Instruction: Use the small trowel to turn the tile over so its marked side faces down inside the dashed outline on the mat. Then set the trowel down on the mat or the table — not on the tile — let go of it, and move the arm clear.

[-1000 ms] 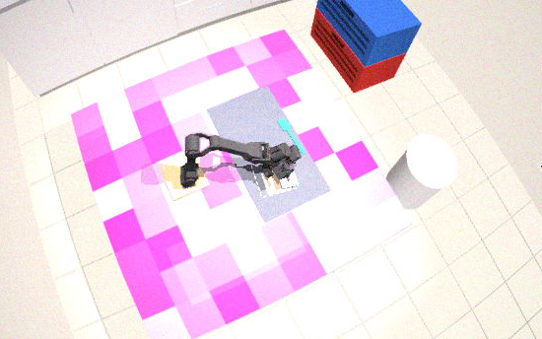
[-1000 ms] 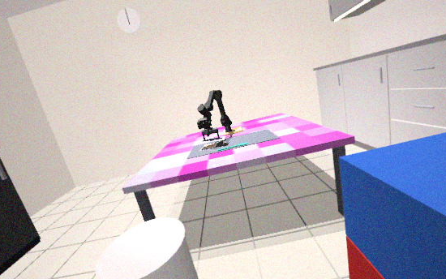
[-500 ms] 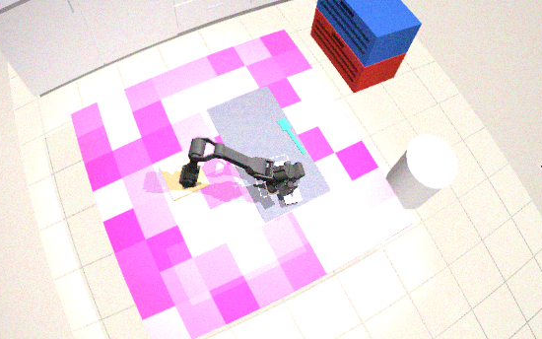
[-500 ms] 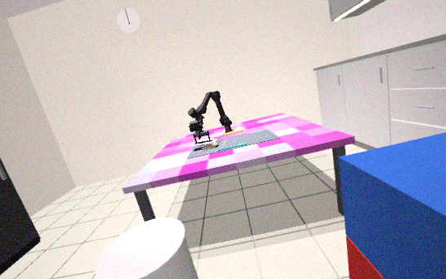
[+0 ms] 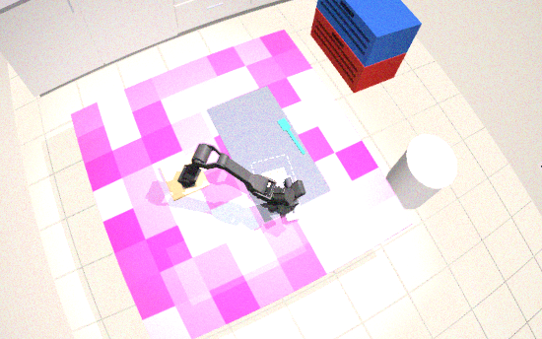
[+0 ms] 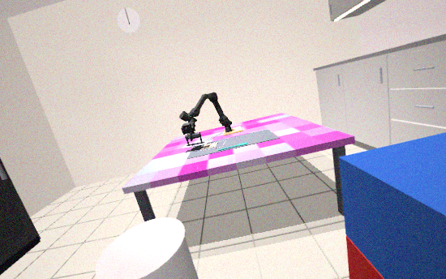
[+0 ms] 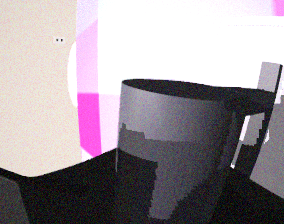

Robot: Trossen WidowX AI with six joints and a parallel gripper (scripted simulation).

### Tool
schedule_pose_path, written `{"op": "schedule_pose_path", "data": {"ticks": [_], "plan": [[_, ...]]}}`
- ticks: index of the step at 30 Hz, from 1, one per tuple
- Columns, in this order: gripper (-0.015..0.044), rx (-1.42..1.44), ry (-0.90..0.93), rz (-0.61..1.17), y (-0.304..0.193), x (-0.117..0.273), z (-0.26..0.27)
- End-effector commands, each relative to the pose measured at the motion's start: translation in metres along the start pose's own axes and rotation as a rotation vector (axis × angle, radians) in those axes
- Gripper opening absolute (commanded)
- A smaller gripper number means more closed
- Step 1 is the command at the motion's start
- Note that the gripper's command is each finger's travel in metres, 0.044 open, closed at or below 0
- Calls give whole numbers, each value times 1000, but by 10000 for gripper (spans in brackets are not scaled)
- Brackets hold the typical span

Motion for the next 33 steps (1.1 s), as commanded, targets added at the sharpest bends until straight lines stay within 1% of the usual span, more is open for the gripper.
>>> {"op": "schedule_pose_path", "data": {"ticks": [1, 10, 33], "plan": [[0, 9, 23, 7, 20, 5, -1], [0, 16, 58, 12, 61, 17, -15], [0, 17, 57, 11, 64, -6, -36]]}}
Point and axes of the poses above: the point midway between the two fingers, 35 mm back from their tips, its own x axis back along the fingers, its own z axis across the jaws, y = z × x, the point moved 4 cm from there along x, back along the fingers, and after that the axes turned 5 degrees about -x, right-handed, at the moved point
